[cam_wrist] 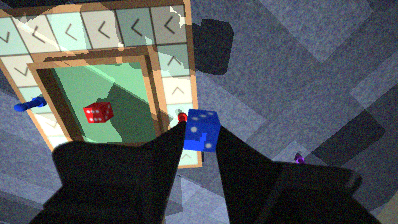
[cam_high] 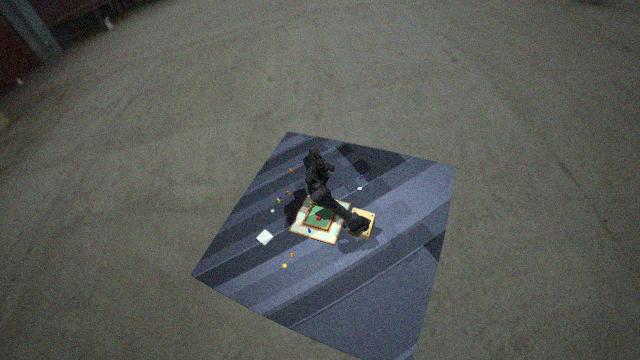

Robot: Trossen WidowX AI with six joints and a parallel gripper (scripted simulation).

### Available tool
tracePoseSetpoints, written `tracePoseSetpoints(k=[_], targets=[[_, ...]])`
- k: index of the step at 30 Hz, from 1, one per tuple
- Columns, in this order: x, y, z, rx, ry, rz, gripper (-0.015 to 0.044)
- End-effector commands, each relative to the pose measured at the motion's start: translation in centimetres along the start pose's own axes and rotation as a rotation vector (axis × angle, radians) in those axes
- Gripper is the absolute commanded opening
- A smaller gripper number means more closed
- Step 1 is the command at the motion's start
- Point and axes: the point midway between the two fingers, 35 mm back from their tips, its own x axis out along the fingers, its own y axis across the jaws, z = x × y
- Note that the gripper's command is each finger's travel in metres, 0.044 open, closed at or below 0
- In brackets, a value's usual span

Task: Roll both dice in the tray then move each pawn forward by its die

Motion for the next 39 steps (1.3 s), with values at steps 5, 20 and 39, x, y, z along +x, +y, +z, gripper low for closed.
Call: tracePoseSetpoints(k=[5, 20, 39], targets=[[0.8, 2.1, 0.1, 0.248, 0.004, 0.007, 0.0], [1.7, 5.6, 0.3, 0.68, 0.006, 0.009, 0.0], [3.0, 9.9, -0.1, 1.225, 0.017, 0.014, 0.0]])
